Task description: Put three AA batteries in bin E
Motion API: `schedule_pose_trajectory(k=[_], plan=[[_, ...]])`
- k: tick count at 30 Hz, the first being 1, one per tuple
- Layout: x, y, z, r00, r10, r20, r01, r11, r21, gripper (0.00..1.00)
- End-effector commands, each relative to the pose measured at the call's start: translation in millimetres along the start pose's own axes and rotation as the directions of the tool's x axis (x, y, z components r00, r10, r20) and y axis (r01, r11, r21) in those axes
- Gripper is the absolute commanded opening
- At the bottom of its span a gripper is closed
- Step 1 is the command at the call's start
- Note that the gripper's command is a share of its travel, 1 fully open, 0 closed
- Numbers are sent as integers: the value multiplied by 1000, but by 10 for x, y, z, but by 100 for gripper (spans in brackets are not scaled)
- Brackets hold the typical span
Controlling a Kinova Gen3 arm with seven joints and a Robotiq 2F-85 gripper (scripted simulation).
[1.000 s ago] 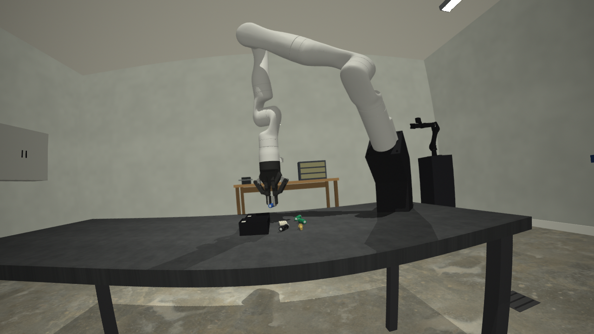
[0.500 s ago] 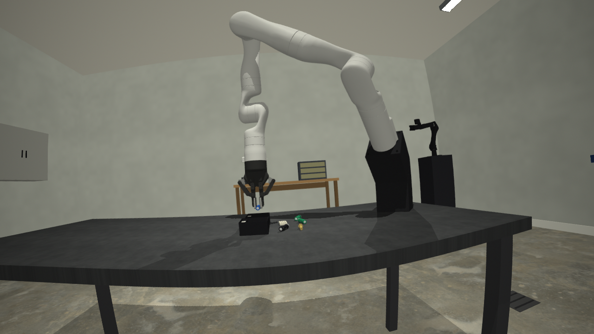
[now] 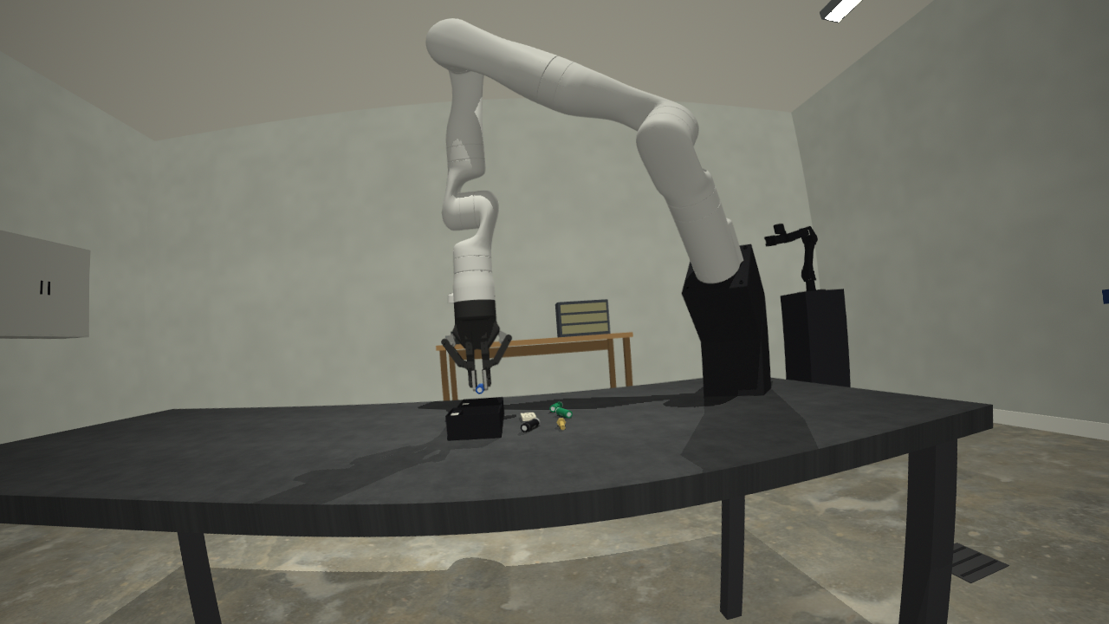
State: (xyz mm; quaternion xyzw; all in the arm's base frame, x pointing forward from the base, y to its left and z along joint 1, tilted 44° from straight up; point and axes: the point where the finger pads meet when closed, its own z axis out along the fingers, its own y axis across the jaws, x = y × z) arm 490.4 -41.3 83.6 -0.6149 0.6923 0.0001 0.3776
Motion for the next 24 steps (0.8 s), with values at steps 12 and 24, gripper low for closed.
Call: schedule_pose_trajectory(k=[12,24], plan=[[28,-19,227,1000,0,-5,0,1000,4,9],[27,-15,427,1000,1,-4,-1,1000,3,9]])
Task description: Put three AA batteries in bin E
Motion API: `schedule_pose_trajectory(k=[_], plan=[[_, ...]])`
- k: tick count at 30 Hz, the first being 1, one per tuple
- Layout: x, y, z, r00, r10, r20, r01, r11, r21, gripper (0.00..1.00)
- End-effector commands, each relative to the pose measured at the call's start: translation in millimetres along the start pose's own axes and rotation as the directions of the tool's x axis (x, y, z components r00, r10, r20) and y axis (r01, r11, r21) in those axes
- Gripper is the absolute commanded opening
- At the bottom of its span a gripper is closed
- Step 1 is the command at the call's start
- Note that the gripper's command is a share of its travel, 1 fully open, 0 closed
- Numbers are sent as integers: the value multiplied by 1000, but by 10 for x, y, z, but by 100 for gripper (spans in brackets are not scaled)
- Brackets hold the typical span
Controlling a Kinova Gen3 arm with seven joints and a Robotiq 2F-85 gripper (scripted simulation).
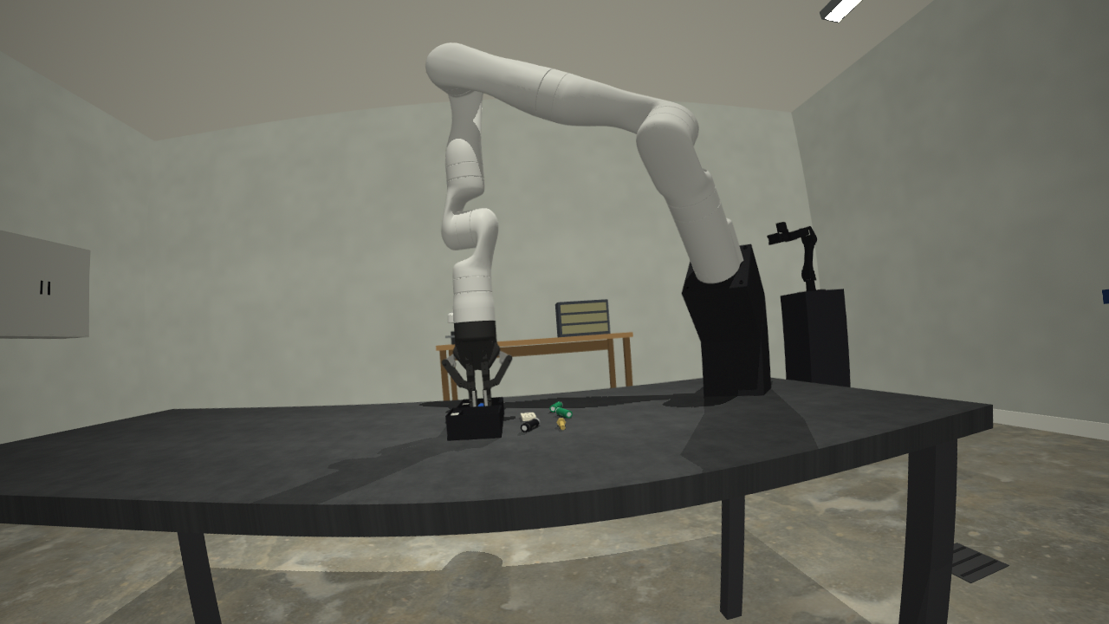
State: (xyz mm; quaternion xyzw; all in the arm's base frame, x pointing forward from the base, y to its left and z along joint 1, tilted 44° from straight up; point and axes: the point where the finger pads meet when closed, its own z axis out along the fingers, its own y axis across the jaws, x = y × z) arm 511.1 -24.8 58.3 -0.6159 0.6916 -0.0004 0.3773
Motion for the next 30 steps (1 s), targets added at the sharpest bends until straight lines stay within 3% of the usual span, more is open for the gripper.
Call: schedule_pose_trajectory(k=[1,20,21,30], plan=[[23,23,66,1000,3,-3,-3,1000,1,9],[37,32,64,1000,3,0,-3,1000,1,9],[37,32,64,1000,3,0,-3,1000,1,29],[37,32,64,1000,3,0,-3,1000,1,29]])
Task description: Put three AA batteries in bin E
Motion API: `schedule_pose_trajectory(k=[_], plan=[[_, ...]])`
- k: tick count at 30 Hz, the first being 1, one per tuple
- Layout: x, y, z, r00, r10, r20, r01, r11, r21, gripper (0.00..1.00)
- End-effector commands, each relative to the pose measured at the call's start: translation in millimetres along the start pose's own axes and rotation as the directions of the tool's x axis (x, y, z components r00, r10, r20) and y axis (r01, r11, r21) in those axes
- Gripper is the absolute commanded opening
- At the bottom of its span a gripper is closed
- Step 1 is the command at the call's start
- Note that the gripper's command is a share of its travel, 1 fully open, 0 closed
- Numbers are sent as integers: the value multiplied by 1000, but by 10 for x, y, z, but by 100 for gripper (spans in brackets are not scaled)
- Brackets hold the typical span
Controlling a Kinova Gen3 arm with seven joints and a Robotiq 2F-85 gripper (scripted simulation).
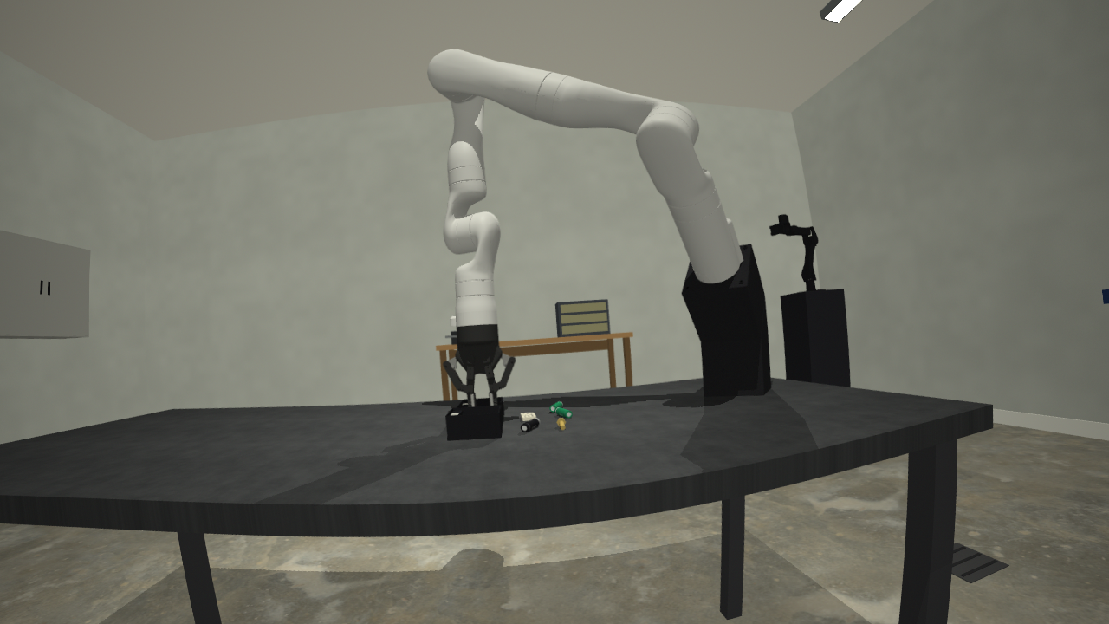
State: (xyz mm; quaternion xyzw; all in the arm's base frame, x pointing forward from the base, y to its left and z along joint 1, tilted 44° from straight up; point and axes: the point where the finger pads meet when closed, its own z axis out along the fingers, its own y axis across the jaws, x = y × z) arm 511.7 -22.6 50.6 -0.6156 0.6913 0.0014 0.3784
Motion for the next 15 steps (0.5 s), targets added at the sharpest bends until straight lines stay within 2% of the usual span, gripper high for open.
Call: schedule_pose_trajectory(k=[1,8,15], plan=[[16,-4,-4,1000,1,-4,-1,1000,2,29],[16,-4,-4,1000,1,-4,-1,1000,2,29],[-4,6,-98,1000,1,0,-1,1000,0,29]])
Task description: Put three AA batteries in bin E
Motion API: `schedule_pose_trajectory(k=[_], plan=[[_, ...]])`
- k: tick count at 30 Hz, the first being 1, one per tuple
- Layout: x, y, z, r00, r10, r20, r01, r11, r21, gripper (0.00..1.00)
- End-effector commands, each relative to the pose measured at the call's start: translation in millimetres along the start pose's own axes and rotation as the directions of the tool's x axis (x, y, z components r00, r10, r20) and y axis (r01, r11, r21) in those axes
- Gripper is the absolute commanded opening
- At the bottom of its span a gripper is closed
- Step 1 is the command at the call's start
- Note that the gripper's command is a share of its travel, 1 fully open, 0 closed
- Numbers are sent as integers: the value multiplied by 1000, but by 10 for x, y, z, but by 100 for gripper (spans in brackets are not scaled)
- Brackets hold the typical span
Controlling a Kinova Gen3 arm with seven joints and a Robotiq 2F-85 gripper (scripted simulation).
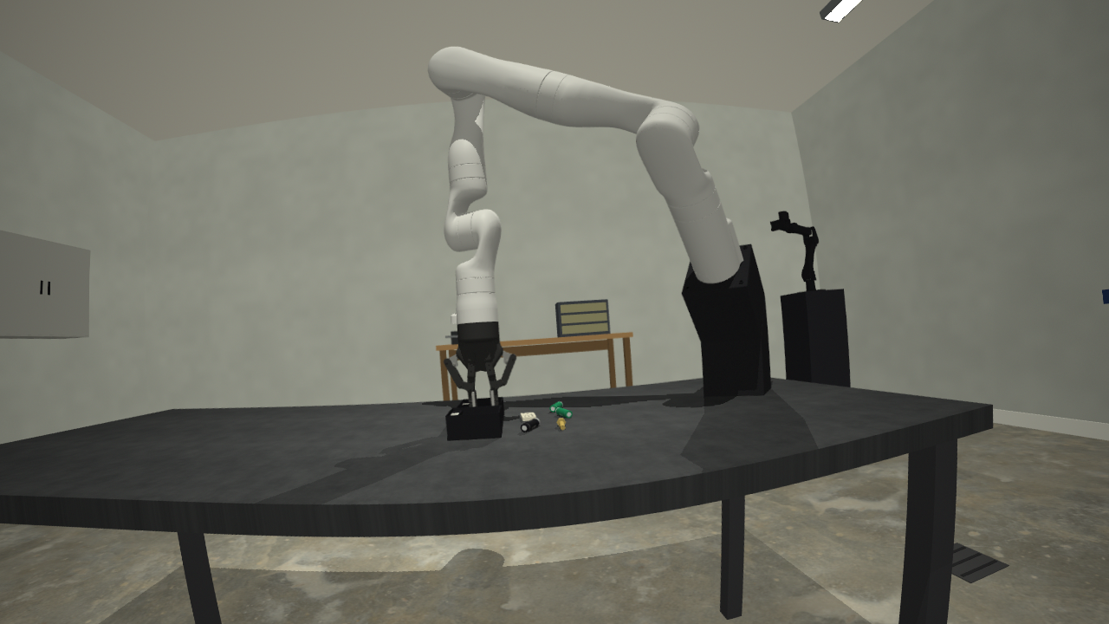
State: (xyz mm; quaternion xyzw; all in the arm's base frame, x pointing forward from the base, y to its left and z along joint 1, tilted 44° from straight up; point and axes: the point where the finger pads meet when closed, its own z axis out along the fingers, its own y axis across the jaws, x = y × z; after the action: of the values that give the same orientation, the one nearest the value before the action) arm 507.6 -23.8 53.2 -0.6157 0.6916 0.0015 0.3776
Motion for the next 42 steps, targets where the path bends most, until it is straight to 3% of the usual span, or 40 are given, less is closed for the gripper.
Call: schedule_pose_trajectory(k=[1,19,22,42], plan=[[1,-13,-53,1000,1,2,-1,1000,1,29],[3,-15,-254,1000,1,2,-1,1000,1,29],[-3,1,-403,1000,2,2,-2,1000,-2,29],[20,-21,-402,1000,1,-2,-1,1000,3,29]])
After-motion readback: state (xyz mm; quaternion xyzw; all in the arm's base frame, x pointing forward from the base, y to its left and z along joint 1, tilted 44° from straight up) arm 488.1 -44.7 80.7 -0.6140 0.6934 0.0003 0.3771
